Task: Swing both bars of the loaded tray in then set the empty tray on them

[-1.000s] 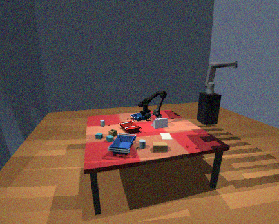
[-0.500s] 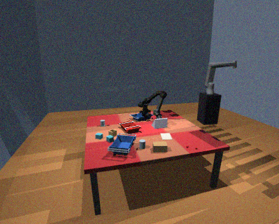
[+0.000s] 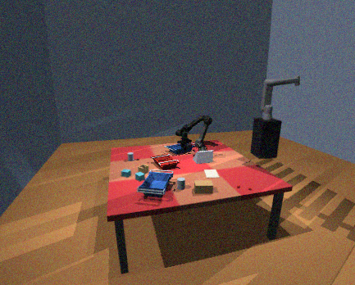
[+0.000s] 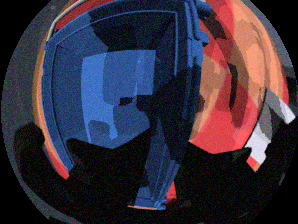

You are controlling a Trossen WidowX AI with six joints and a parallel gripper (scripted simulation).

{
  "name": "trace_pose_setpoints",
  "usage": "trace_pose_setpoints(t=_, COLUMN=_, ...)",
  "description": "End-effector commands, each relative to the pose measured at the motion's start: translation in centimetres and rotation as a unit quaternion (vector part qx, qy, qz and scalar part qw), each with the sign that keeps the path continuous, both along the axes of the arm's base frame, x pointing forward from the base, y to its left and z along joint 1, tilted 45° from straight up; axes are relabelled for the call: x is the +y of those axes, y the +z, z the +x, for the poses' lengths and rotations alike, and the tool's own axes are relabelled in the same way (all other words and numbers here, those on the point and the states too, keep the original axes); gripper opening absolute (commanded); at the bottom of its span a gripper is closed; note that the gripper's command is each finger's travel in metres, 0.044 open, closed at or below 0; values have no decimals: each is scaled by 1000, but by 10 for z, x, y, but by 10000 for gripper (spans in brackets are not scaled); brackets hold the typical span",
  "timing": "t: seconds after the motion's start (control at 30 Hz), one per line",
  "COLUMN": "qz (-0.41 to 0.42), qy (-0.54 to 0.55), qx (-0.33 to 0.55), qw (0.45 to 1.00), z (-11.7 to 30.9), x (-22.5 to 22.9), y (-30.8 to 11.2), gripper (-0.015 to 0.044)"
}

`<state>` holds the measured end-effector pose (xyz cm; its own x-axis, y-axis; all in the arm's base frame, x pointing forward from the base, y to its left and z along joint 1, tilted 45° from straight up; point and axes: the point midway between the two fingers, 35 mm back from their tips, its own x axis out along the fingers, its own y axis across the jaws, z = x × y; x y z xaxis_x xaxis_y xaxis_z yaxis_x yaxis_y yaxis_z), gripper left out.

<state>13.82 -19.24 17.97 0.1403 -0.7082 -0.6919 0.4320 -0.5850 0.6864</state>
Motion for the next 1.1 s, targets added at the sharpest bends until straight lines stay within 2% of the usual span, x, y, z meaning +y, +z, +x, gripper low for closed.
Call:
trace_pose_setpoints(t=0.0, qz=7, qy=2, qx=2, qw=1000, z=0, x=7, y=3, gripper=0)
trace_pose_setpoints(t=0.6, qz=7, qy=2, qx=2, qw=1000, z=-11, x=53, y=49, gripper=0)
trace_pose_setpoints(t=1.07, qz=7, qy=2, qx=2, qw=1000, z=-3, x=55, y=84, gripper=0)
